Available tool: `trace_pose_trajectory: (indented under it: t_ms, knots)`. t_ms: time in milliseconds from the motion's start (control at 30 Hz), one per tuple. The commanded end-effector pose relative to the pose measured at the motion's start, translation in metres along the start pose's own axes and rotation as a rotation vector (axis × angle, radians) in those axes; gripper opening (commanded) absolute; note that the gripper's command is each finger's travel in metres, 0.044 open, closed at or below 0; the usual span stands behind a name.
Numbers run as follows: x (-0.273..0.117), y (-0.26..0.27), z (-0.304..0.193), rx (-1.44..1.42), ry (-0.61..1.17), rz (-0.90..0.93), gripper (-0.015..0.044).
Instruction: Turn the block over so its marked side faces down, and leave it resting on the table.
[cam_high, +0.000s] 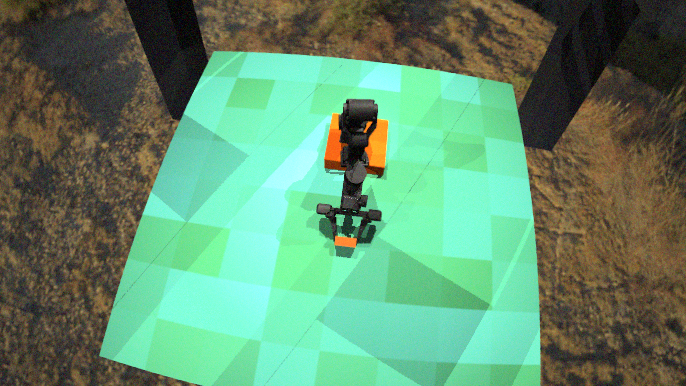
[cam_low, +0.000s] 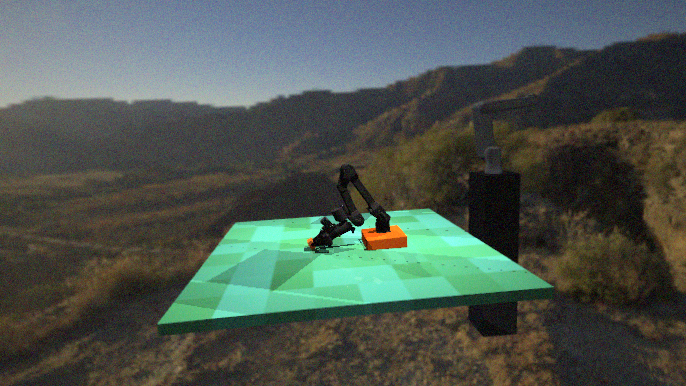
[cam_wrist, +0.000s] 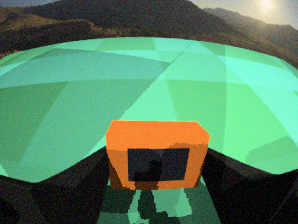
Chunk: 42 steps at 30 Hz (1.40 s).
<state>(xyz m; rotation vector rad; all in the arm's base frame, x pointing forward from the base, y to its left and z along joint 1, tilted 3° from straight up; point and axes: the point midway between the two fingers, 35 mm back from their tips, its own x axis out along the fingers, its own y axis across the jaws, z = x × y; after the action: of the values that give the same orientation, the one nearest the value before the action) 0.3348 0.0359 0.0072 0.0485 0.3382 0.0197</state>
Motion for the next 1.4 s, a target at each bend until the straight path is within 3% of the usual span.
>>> trace_pose_trajectory:
  t_ms: [0, 333, 900, 1367]
  knots:
    - [-0.0004, -0.0006, -0.002, 0.0, 0.003, -0.004, 0.0]
    - [-0.0004, -0.0006, -0.002, 0.0, 0.003, -0.004, 0.0]
    - [-0.0004, -0.0006, -0.002, 0.0, 0.003, -0.004, 0.044]
    - [-0.0004, -0.0006, -0.002, 0.0, 0.003, -0.004, 0.044]
